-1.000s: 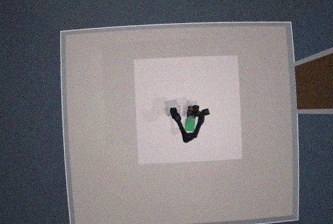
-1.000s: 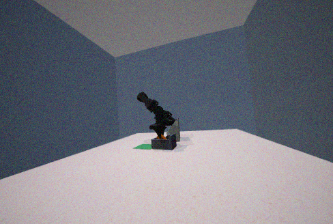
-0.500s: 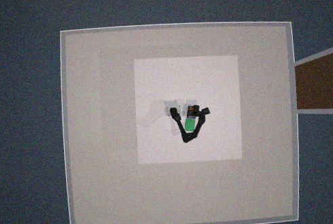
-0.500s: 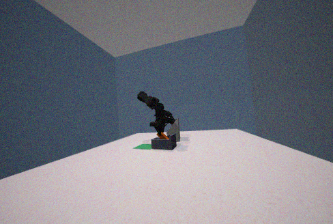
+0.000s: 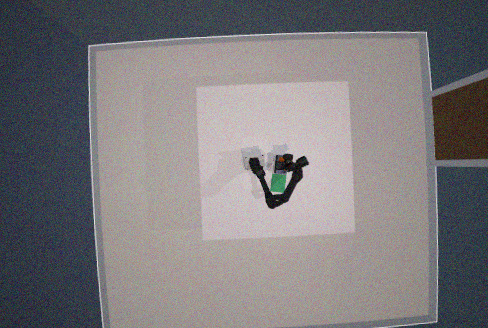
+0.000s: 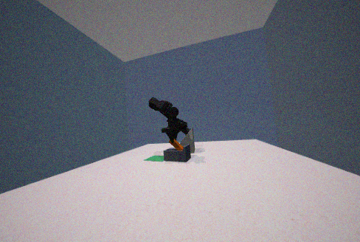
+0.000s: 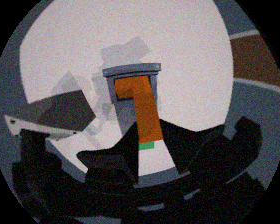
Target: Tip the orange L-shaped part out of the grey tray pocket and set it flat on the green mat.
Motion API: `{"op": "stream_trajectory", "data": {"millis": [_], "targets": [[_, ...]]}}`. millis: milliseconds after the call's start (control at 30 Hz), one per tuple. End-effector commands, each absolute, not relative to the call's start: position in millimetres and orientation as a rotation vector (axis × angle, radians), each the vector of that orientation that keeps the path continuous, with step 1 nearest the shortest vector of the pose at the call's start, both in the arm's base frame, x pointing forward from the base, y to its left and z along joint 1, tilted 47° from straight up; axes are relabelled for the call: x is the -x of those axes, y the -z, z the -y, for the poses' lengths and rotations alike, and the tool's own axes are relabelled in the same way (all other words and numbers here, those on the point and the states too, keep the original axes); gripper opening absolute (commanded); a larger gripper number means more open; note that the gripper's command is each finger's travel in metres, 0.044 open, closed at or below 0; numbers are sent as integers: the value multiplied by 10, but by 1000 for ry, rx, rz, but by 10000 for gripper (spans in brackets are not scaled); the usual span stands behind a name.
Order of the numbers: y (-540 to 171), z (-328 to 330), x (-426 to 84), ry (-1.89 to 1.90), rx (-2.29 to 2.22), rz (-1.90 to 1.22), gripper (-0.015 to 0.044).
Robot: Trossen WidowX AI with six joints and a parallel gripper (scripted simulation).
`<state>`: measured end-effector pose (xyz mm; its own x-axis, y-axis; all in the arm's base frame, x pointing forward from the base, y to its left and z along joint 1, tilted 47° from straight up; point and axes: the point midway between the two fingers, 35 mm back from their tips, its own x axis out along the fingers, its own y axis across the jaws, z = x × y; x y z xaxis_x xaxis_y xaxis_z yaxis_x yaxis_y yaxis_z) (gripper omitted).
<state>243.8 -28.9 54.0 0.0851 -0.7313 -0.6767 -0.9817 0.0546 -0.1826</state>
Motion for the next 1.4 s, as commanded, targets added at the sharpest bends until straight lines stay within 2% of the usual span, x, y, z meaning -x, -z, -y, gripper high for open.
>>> {"op": "stream_trajectory", "data": {"millis": [0, 1000, 1367], "targets": [[-600, 214, -2453, -500, 1718, -1687, 0], [-856, -60, -2417, -501, 1718, -1688, 0], [-1071, 205, -2336, -501, 1719, -1688, 0]]}}
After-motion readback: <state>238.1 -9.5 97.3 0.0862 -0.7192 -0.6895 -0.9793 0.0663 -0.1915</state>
